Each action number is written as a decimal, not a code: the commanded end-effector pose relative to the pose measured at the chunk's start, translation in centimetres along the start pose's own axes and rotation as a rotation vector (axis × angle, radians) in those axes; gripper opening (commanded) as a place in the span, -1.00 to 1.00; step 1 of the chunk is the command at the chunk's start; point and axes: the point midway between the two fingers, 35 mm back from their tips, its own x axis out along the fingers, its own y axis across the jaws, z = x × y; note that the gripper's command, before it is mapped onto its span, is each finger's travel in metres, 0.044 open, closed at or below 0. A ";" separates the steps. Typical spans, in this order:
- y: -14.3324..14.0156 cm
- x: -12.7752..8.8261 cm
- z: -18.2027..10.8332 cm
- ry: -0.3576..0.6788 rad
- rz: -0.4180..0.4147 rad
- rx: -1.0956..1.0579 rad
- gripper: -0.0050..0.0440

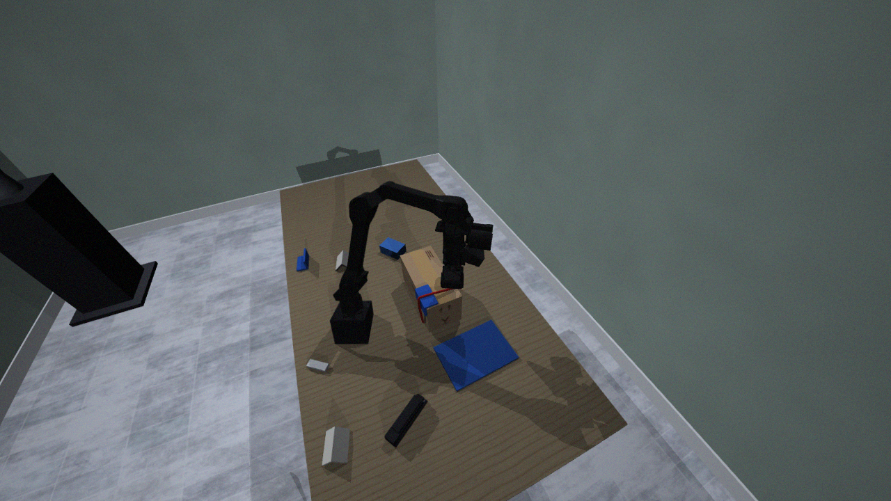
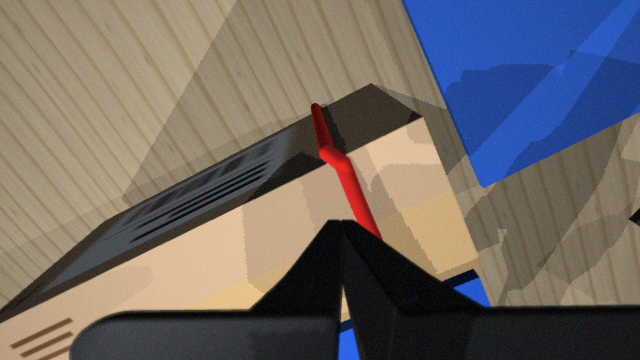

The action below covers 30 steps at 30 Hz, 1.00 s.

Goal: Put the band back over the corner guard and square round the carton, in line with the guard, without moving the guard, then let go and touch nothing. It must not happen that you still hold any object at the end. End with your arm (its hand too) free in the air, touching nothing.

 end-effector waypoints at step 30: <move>0.0 0.0 0.0 0.000 0.000 0.000 0.86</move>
